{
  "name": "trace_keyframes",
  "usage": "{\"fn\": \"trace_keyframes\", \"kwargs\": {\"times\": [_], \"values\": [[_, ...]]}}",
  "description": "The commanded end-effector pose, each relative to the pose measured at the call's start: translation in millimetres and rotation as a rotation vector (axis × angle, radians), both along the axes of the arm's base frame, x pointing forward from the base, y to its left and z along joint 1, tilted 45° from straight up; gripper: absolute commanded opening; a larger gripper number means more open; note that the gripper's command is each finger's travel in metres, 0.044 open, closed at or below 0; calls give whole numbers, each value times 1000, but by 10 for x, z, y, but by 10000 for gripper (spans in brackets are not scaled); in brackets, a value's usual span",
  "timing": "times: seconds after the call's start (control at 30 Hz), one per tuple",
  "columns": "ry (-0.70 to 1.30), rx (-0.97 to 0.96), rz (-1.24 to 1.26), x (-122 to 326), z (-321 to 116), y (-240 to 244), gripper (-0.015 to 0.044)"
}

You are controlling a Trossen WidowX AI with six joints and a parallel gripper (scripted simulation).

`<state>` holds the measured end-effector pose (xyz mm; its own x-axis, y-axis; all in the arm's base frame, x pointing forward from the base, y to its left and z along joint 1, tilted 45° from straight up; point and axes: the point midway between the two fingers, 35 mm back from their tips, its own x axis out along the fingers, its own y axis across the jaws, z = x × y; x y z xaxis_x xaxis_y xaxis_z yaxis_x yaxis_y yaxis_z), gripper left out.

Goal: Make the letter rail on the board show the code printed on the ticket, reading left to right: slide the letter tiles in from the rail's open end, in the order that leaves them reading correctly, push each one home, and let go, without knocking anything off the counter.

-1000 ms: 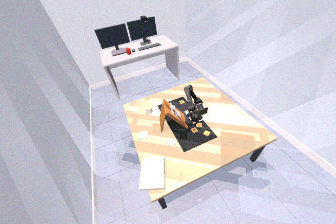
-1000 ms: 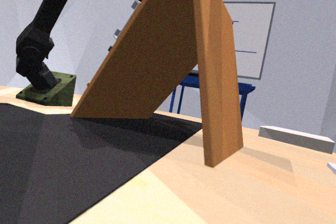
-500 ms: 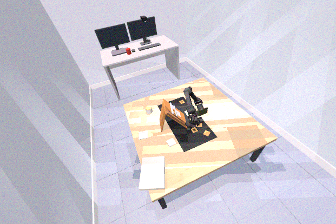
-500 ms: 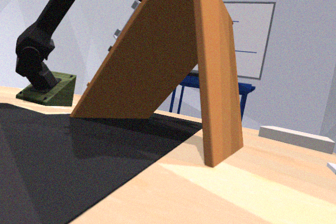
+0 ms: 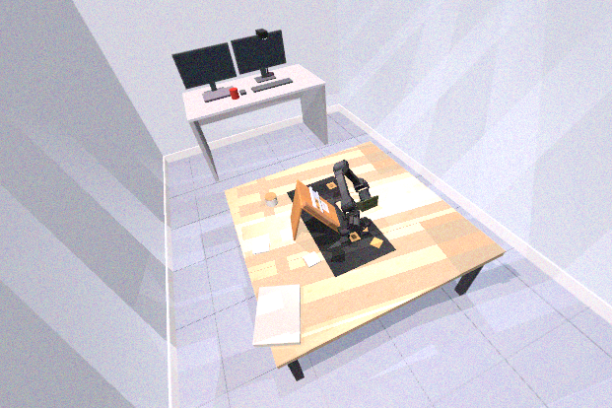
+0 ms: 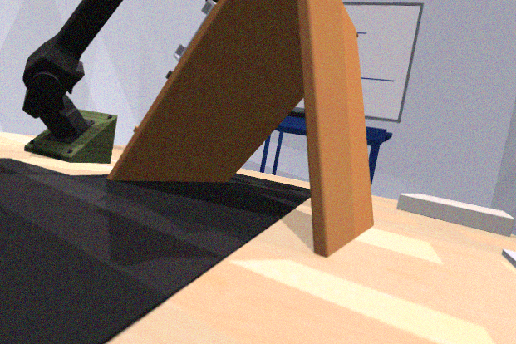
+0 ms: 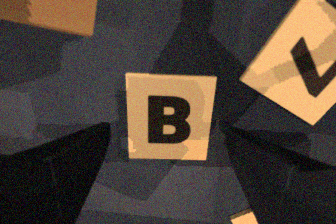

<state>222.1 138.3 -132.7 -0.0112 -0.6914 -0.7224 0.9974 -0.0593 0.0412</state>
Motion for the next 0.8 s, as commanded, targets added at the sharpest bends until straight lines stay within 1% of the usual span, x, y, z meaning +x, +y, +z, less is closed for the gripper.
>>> {"fn": "trace_keyframes", "kwargs": {"times": [0.0,0.23,0.77], "values": [[5,-6,5,-8,-41,-50,340],[5,-6,5,-10,-115,-124,340],[5,-6,5,-10,-117,-126,340]]}}
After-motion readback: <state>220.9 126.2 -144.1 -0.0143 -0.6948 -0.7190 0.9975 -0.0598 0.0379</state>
